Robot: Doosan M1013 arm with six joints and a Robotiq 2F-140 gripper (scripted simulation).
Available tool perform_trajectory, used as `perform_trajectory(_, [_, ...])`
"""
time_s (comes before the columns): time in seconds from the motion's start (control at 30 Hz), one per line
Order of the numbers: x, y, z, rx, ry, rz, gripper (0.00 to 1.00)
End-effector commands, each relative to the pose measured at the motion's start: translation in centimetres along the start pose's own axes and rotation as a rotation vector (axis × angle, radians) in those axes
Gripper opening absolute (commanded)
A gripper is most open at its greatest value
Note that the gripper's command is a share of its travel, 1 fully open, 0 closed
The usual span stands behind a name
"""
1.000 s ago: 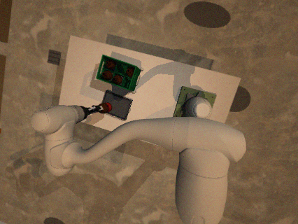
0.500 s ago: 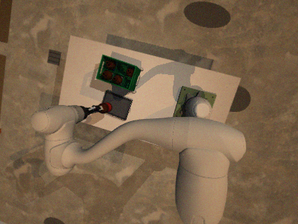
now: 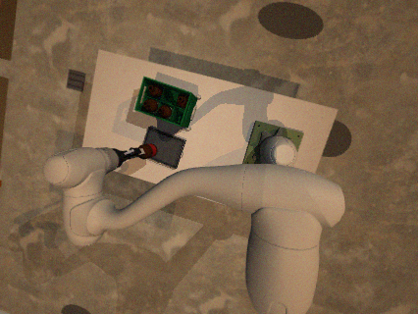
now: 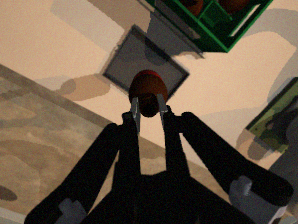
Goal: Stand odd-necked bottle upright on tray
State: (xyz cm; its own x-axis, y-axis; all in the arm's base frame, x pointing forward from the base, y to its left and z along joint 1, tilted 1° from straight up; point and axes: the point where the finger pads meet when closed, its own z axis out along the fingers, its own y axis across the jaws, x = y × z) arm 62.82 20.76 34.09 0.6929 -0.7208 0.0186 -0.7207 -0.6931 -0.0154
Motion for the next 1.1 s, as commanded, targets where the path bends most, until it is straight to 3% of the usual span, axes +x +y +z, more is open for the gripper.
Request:
perform_trajectory(0.0, [0.0, 0.0, 0.1, 0.000, 0.000, 0.000, 0.00])
perform_trajectory(0.77, [0.0, 0.0, 2.9, 0.000, 0.000, 0.000, 0.00])
perform_trajectory(1.07, [0.0, 0.0, 5.3, 0.000, 0.000, 0.000, 0.00])
